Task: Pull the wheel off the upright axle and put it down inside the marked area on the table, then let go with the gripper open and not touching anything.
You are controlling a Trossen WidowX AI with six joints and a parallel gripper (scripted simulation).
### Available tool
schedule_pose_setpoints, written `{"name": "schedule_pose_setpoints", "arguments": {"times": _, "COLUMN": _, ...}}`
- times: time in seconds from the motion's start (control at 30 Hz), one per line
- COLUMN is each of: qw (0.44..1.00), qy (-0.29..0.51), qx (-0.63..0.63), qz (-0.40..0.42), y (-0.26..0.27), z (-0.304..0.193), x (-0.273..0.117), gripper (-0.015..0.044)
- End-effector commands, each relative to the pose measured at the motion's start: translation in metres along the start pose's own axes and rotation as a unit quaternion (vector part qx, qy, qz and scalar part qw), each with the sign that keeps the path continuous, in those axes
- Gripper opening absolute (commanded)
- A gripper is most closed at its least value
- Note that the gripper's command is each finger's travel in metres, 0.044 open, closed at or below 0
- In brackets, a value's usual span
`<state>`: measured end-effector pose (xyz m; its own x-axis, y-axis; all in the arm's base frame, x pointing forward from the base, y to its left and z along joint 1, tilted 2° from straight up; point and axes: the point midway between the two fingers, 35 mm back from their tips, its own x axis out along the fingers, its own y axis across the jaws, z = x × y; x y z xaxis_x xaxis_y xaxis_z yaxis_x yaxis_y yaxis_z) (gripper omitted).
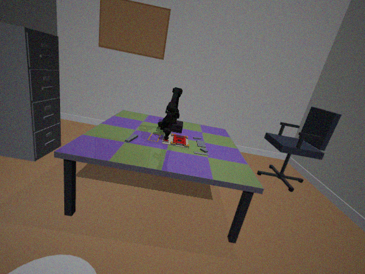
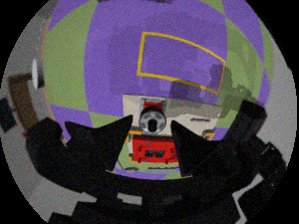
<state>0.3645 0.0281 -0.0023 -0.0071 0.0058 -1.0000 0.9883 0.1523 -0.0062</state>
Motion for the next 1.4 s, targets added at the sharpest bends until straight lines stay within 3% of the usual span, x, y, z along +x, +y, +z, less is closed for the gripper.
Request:
{"name": "schedule_pose_setpoints", "arguments": {"times": 0.0, "qw": 1.0, "qy": 0.001, "qx": 0.001, "qz": 0.002, "y": -0.001, "z": 0.0, "x": 0.005, "gripper": 0.03}}
{"name": "schedule_pose_setpoints", "arguments": {"times": 0.1, "qw": 1.0, "qy": 0.0, "qx": 0.0, "qz": -0.001, "y": -0.001, "z": 0.0, "x": 0.002, "gripper": 0.0221}}
{"name": "schedule_pose_setpoints", "arguments": {"times": 0.4, "qw": 1.0, "qy": 0.0, "qx": 0.0, "qz": -0.001, "y": -0.001, "z": 0.0, "x": 0.002, "gripper": 0.0161}}
{"name": "schedule_pose_setpoints", "arguments": {"times": 0.6, "qw": 1.0, "qy": 0.0, "qx": 0.0, "qz": -0.001, "y": -0.001, "z": 0.0, "x": 0.001, "gripper": 0.0004}}
{"name": "schedule_pose_setpoints", "arguments": {"times": 1.37, "qw": 1.0, "qy": 0.0, "qx": 0.0, "qz": 0.0, "y": 0.0, "z": 0.0, "x": -0.006, "gripper": 0.0}}
